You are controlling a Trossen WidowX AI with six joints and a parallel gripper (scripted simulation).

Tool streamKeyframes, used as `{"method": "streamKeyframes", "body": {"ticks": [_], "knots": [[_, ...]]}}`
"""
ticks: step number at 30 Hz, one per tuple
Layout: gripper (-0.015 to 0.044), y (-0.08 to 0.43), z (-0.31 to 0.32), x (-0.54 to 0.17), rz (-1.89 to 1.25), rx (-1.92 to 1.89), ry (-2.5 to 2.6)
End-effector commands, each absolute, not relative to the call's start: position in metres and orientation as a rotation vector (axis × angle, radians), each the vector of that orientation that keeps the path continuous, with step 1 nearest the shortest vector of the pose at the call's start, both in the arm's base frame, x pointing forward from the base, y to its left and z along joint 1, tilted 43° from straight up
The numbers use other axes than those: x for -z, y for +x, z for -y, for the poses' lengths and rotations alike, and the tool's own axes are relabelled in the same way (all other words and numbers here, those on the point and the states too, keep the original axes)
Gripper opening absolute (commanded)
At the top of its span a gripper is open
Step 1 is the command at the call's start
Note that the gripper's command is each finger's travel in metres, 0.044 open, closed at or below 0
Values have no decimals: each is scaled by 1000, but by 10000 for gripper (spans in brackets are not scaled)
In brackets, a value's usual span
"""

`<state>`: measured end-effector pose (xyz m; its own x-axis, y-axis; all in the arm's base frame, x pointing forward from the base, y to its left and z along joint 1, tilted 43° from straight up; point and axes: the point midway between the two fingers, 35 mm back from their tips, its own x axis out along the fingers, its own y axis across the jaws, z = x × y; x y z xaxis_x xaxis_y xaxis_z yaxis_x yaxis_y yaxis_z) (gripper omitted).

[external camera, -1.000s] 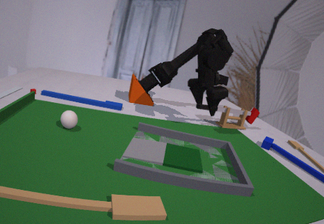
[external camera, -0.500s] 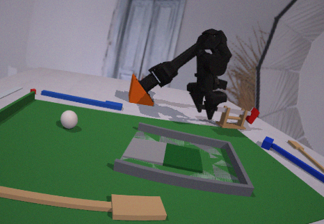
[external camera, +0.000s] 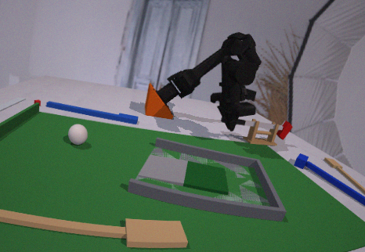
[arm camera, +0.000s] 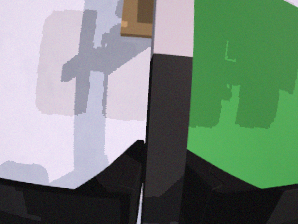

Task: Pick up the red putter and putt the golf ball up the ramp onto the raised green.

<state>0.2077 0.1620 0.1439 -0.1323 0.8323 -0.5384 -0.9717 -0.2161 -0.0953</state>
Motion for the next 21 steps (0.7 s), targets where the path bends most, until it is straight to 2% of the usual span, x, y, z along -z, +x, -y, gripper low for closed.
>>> {"method": "streamKeyframes", "body": {"ticks": [1,21], "knots": [[6,208,-162,-144,-321,-1707,-576],[0,213,-97,-214,-414,-1567,-537]]}}
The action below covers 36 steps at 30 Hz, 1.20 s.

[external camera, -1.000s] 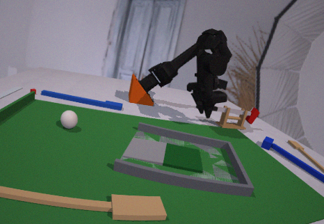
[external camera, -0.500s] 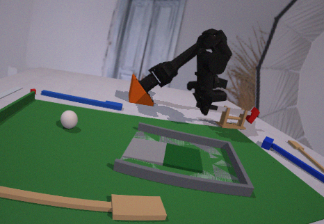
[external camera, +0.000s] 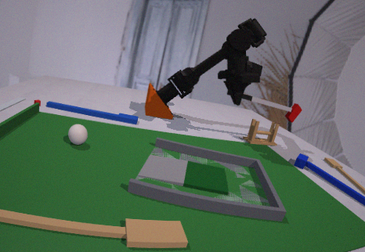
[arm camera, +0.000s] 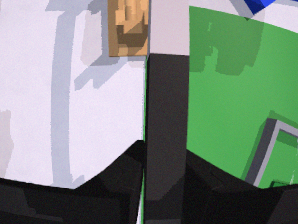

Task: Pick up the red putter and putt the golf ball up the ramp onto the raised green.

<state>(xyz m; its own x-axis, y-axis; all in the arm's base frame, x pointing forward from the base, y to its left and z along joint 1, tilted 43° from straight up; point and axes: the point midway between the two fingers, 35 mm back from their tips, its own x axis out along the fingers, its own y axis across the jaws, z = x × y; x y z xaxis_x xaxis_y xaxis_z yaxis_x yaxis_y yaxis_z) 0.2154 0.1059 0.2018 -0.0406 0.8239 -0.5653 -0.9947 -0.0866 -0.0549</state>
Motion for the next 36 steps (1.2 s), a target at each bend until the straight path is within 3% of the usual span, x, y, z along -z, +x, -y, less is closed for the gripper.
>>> {"method": "streamKeyframes", "body": {"ticks": [1,14,36], "knots": [[0,213,-95,-216,-416,-1564,-535],[0,238,-66,-190,-626,-1447,-397],[0,284,47,-112,-1105,-1092,-24]]}}
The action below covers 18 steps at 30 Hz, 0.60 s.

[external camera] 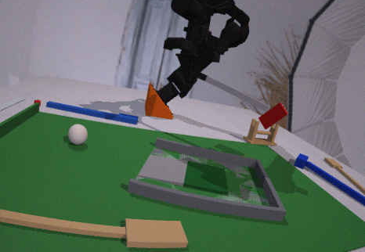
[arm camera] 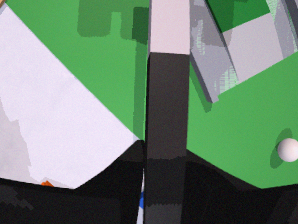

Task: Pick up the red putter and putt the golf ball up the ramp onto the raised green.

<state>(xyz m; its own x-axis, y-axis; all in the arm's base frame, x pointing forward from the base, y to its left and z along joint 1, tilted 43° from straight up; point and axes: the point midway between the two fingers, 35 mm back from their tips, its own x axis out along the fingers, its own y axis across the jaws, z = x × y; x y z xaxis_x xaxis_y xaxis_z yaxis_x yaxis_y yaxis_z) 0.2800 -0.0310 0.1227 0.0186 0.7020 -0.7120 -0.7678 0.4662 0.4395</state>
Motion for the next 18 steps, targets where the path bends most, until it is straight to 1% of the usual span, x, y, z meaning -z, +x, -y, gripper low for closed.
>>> {"method": "streamKeyframes", "body": {"ticks": [1,18], "knots": [[0,284,52,-108,-1124,-1075,-6],[0,275,144,-36,-1405,-779,315]]}}
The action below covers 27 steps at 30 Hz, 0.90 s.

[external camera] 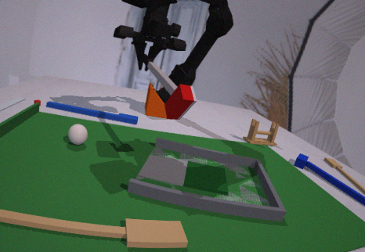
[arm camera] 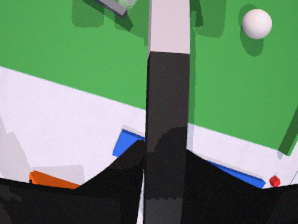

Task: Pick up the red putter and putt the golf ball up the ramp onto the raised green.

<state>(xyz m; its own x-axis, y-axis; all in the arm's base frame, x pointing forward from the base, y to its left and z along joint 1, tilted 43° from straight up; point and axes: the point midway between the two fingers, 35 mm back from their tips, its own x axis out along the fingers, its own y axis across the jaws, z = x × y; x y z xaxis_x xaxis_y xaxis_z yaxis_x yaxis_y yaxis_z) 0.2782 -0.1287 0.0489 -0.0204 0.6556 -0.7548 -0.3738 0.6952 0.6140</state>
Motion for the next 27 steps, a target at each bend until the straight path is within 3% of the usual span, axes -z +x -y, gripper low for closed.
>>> {"method": "streamKeyframes", "body": {"ticks": [1,17,27], "knots": [[0,273,149,-31,-1420,-761,334],[0,228,219,44,-1626,-478,646],[0,225,214,57,-1634,-466,659]]}}
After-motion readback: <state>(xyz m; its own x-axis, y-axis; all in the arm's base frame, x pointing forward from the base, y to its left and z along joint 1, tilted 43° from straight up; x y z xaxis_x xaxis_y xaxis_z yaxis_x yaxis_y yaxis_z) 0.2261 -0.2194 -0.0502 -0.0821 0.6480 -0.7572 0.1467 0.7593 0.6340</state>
